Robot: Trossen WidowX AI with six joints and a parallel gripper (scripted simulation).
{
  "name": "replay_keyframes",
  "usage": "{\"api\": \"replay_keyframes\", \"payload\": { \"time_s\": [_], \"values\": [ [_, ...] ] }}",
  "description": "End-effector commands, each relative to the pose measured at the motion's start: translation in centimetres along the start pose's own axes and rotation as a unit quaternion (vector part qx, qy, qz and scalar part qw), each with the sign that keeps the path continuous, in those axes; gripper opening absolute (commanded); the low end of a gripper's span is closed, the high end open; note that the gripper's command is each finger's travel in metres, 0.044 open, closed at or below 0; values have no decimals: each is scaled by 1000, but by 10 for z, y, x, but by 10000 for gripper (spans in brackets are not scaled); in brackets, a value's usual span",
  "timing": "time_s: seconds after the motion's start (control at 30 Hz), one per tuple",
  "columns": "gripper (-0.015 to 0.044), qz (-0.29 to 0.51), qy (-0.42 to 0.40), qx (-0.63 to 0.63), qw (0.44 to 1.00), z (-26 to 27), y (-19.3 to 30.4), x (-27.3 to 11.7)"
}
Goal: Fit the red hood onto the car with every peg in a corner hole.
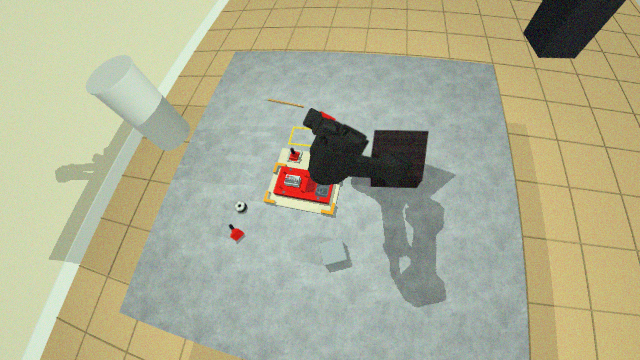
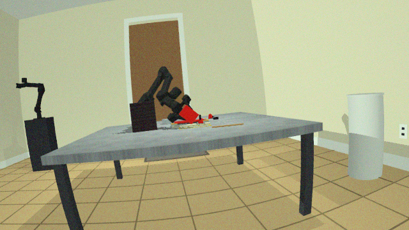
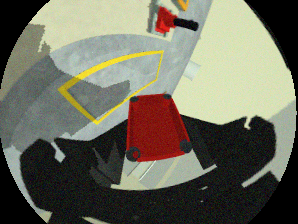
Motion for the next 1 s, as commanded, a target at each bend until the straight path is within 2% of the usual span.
{"api": "replay_keyframes", "payload": {
  "time_s": [0.0,0.47,0.67,0.97],
  "values": [
    [0,3,-1,-57,998,3,-2,0],
    [0,2,-3,-304,953,22,-21,6],
    [0,2,1,-264,965,16,-18,7],
    [236,5,3,-279,960,16,-19,7]
  ]
}}
Point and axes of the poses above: the point midway between the two fingers, 35 mm back from their tips, its own x axis out along the fingers, its own z axis across the jaws, y = z × x, the point moved 3 cm from there along -x, back along the fingers, and after that the axes turned 11 degrees about -x, right-handed, at the moved point
